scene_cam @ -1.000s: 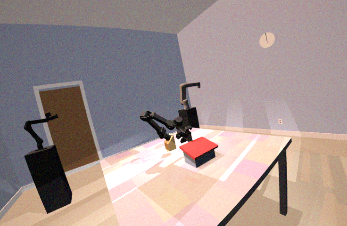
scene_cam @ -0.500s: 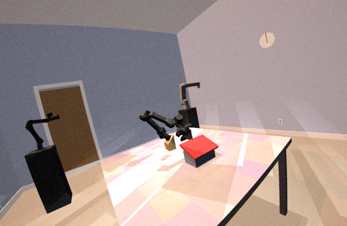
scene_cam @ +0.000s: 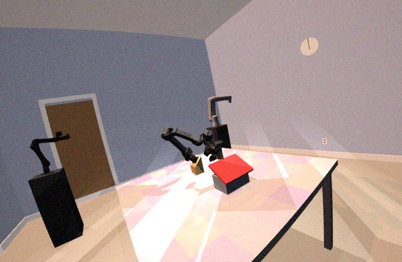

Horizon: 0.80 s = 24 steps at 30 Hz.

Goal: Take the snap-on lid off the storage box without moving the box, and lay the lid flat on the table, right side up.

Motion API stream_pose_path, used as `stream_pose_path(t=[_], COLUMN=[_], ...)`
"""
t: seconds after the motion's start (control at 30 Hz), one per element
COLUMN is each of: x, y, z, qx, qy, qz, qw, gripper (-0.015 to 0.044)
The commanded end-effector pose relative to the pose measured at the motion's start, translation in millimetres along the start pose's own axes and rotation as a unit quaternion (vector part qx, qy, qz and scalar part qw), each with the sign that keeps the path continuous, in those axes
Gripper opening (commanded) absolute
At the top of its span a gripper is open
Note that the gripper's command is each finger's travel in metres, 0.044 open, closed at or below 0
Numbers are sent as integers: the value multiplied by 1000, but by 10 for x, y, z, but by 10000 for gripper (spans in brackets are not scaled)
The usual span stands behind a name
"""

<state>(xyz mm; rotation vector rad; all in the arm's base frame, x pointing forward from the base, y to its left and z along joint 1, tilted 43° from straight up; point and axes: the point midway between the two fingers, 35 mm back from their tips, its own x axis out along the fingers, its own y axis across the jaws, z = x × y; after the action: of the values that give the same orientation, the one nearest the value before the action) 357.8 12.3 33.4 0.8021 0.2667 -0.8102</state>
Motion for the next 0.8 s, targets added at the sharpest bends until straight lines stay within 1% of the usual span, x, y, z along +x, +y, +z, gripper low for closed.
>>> stream_pose_path(t=[0.0, 0.77], x=[-39, -233], y=[75, 304], z=[-2, -2], qx=[3, 4], qy=[0, 0], qz=[4, 4], qw=[1000, 1000], gripper=[0, 0])
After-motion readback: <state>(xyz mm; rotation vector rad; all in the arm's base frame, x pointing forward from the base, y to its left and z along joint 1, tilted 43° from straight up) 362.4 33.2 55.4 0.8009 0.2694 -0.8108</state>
